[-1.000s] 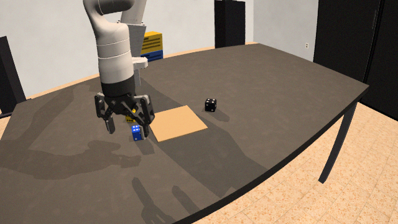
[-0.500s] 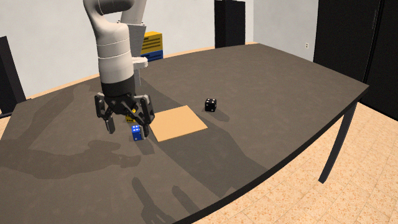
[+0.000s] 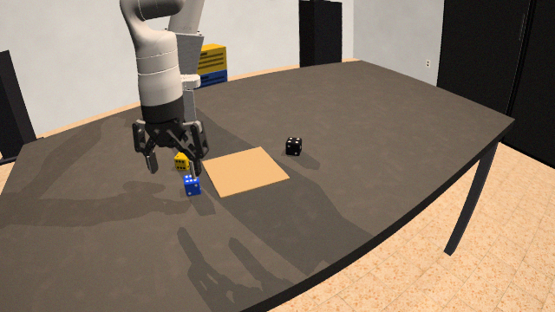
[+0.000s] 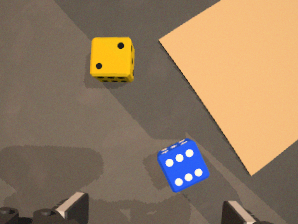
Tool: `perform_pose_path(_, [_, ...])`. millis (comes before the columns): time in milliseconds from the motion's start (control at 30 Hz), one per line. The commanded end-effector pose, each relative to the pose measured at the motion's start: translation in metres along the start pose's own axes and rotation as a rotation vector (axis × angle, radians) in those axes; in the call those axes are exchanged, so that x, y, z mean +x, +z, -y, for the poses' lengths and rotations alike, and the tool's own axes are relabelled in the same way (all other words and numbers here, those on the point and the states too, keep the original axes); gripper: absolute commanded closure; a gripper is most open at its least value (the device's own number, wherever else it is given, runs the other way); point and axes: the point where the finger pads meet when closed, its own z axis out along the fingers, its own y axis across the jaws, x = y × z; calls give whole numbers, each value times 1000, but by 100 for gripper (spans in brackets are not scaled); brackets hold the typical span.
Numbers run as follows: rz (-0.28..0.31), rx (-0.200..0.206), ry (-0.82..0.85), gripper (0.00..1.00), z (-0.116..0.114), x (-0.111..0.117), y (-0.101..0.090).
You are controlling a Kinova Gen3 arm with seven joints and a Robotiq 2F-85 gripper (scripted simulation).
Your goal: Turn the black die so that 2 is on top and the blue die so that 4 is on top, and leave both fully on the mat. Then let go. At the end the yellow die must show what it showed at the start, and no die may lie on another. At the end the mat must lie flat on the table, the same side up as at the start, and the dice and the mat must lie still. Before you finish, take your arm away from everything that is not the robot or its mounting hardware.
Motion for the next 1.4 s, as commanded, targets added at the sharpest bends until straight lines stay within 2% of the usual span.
perform_pose_path(0, [-10,3,9,0,14,17,-2])
perform_pose_path(167, [-10,3,9,0,26,34,-3])
perform_pose_path(333, [-10,3,9,0,30,38,-3])
perform_pose_path(1367, [-10,3,9,0,30,39,-3])
